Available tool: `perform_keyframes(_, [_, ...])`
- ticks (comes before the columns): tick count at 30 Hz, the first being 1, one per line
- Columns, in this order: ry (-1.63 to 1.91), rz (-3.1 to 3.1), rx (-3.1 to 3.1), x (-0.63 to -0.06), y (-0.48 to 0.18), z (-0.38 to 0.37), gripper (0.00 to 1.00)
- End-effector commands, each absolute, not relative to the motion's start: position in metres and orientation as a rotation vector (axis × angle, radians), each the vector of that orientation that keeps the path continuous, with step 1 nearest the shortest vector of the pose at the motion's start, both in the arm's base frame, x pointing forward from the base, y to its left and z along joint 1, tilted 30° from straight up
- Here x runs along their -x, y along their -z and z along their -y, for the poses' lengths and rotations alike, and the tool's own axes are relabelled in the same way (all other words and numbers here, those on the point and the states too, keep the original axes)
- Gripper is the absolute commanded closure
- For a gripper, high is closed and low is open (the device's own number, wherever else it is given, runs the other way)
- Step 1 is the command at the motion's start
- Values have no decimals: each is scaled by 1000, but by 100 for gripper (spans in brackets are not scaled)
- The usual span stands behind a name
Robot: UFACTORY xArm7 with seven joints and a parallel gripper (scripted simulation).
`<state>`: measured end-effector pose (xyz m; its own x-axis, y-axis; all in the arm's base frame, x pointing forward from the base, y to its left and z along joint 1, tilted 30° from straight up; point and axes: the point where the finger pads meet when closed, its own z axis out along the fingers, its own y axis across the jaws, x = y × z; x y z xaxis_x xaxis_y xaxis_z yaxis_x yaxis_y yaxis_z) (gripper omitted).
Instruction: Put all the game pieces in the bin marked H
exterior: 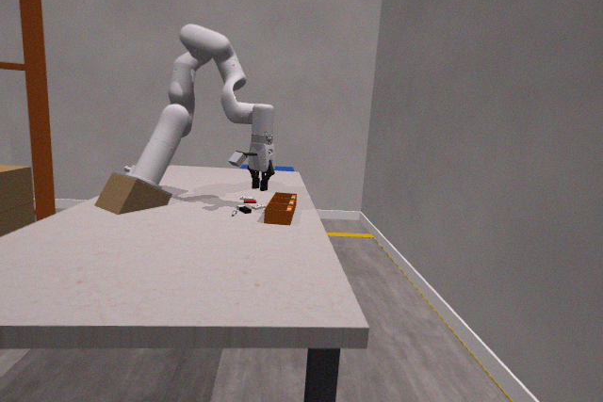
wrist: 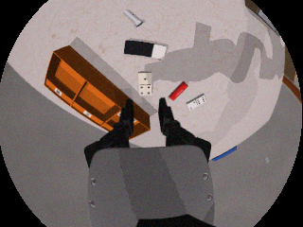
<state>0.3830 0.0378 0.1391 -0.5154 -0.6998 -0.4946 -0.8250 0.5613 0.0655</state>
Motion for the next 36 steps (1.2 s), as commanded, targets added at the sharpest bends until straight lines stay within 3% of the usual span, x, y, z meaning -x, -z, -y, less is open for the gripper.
perform_keyframes(1, [-408,-2381,1232,-384,-140,-37,59])
perform_keyframes(36, [-408,-2381,1232,-400,-86,-65,59])
